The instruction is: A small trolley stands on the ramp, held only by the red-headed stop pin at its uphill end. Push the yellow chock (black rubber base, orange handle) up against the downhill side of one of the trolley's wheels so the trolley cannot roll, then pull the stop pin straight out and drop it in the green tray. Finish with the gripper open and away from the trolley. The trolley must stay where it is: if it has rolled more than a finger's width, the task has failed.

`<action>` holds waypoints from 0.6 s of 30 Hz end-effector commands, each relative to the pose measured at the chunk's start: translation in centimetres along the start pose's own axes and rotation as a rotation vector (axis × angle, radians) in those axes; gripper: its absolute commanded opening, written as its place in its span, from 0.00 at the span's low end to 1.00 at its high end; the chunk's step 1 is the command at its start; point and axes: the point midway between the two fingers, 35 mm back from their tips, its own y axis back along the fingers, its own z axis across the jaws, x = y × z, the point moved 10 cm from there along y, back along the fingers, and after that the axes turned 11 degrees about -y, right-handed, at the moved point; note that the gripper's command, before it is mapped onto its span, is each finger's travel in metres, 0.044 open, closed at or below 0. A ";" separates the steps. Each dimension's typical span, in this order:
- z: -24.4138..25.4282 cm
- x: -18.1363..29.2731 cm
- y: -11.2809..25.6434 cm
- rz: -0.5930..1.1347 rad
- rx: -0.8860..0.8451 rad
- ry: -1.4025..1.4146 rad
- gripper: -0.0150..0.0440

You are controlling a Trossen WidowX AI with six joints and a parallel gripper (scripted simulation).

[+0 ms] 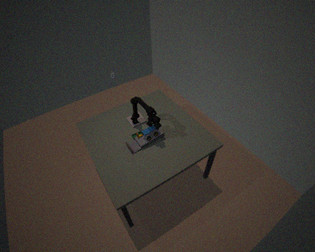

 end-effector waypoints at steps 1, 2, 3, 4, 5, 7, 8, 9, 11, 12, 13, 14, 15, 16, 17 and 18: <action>0.0 0.1 0.2 0.000 -0.002 -0.001 0.25; 0.0 0.1 0.3 -0.001 -0.002 -0.002 0.25; 0.0 0.1 0.4 -0.001 -0.001 -0.003 0.25; 0.0 0.1 0.5 -0.001 -0.001 -0.003 0.25; 0.0 0.1 0.5 -0.001 -0.001 -0.004 0.25; -0.1 0.1 0.7 -0.002 0.000 -0.005 0.25; -0.1 0.1 0.8 -0.002 0.000 -0.005 0.25; -0.1 0.1 0.8 -0.002 0.000 -0.005 0.25; -0.2 0.1 1.0 -0.002 0.000 -0.005 0.25; -0.2 0.1 1.0 -0.002 0.000 -0.005 0.25; -0.2 0.1 1.1 -0.002 0.000 -0.005 0.25; -0.2 0.1 1.2 -0.002 0.000 -0.005 0.25; -0.2 0.1 1.3 -0.002 0.000 -0.005 0.25; -0.2 0.1 1.3 -0.002 0.000 -0.005 0.25; -0.2 0.1 1.4 -0.002 0.000 -0.005 0.25; -0.2 0.1 1.5 -0.002 0.000 -0.005 0.25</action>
